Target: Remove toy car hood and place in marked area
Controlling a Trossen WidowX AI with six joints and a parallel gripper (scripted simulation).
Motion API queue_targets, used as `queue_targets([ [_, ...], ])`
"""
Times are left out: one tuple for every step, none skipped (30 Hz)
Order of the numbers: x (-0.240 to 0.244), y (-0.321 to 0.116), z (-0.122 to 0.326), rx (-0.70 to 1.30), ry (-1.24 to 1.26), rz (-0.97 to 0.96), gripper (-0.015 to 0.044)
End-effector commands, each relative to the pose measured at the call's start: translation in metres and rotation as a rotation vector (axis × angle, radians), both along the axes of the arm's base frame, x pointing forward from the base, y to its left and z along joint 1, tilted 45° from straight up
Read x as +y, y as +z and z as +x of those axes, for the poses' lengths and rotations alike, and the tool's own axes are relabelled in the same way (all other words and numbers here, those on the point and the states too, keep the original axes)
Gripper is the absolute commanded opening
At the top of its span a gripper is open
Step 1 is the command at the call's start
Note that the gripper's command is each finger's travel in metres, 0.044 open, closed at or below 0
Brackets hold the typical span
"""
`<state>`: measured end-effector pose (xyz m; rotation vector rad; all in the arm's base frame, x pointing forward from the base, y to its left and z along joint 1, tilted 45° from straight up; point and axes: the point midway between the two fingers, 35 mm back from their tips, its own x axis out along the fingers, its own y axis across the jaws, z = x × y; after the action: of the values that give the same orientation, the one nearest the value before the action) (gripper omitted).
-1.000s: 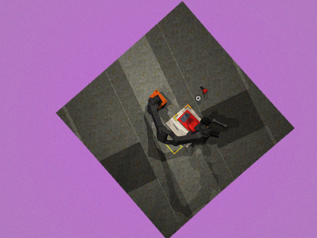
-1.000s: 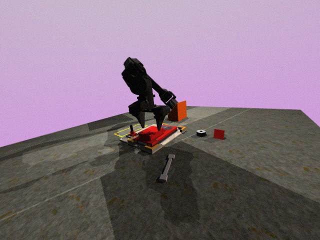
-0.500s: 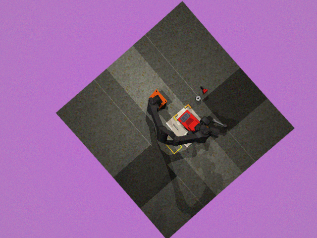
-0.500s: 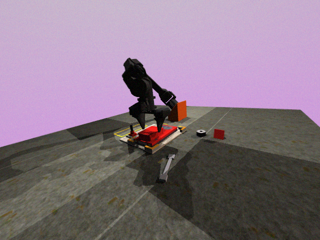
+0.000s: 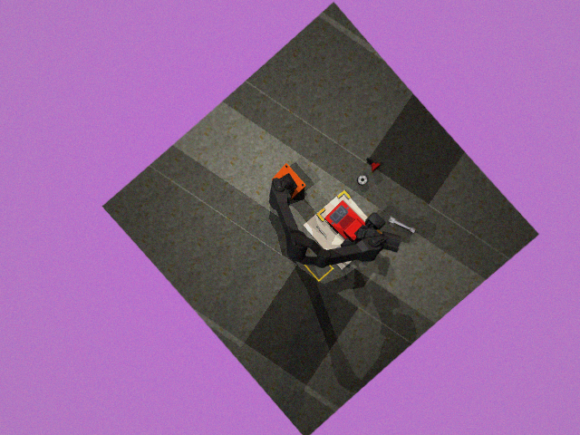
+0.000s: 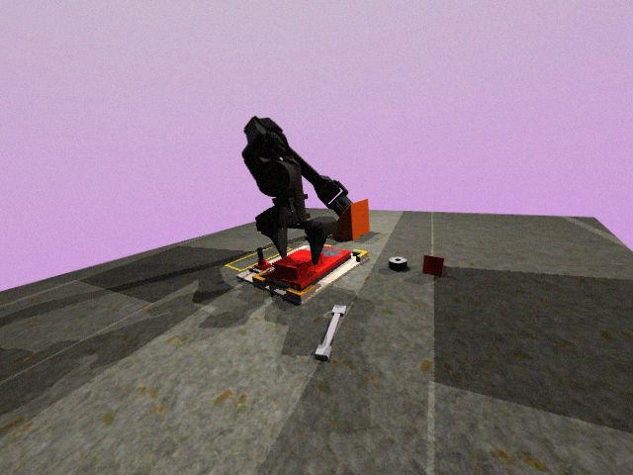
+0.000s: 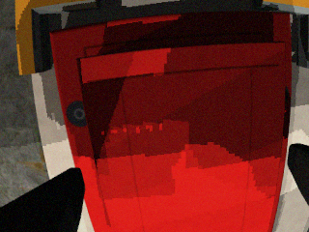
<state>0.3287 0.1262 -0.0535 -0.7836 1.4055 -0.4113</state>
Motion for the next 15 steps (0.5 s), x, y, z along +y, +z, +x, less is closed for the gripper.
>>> queue_targets([
  [-0.0014,-0.0015,0.0006,-0.001,0.005,-0.003,0.0440],
  [-0.0017,-0.0018,0.0007,-0.001,0.005,-0.003,0.0440],
  [-0.0021,-0.0022,0.0008,-0.001,0.005,-0.003,0.0440],
  [-0.0024,-0.0025,0.0008,-0.001,0.005,-0.003,0.0440],
  [-0.0028,-0.0029,0.0009,-0.001,0.005,-0.003,0.0440],
  [-0.0031,-0.0032,0.0010,-0.001,0.005,-0.003,0.0440],
  [-0.0035,-0.0035,0.0010,-0.001,0.005,-0.003,0.0440],
  [-0.0038,-0.0039,0.0011,-0.001,0.005,-0.003,0.0440],
  [-0.0042,-0.0042,0.0012,-0.001,0.005,-0.003,0.0440],
  [-0.0045,-0.0046,0.0012,-0.001,0.005,-0.003,0.0440],
  [-0.0049,-0.0049,0.0013,-0.001,0.005,-0.003,0.0440],
  [-0.0037,-0.0038,0.0007,0.000,0.000,0.000,0.0414],
  [-0.0037,-0.0038,0.0007,0.000,0.000,0.000,0.0387],
  [-0.0037,-0.0038,0.0007,0.000,0.000,0.000,0.0361],
  [-0.0037,-0.0038,0.0007,0.000,0.000,0.000,0.0335],
])
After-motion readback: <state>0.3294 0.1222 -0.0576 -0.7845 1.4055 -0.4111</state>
